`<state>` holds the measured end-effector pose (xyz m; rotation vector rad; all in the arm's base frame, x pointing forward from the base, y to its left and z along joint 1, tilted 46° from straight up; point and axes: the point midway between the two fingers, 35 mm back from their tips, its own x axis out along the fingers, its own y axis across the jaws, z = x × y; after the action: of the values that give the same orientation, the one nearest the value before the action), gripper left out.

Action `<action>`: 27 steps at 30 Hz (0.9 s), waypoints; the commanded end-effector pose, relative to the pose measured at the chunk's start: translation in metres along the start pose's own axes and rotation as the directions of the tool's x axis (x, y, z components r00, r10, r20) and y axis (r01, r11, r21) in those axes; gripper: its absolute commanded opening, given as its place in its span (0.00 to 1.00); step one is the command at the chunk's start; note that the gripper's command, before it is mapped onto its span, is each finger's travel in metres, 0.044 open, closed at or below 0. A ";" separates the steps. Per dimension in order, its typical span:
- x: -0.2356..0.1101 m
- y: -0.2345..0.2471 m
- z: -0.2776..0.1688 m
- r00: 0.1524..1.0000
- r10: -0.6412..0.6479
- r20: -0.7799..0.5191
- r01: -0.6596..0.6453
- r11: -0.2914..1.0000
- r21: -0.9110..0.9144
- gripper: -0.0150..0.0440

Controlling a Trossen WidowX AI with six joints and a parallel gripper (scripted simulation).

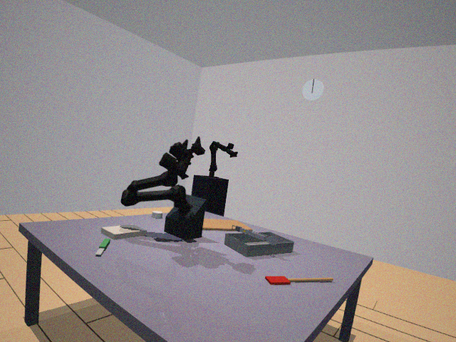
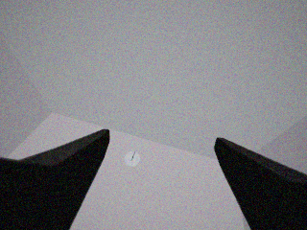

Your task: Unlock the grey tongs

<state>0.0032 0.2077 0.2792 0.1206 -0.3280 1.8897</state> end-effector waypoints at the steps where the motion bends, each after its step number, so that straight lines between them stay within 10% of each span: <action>1: 0.001 -0.002 0.000 1.000 -0.008 -0.004 0.008 1.000 -0.002 0.98; 13: 0.019 -0.130 -0.056 0.848 -0.371 -0.378 0.315 0.927 -0.201 1.00; 27: -0.049 -0.245 -0.206 0.190 -0.394 -0.899 0.029 0.918 -0.396 1.00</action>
<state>0.2392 0.3027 0.1470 -0.9703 0.2077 1.2508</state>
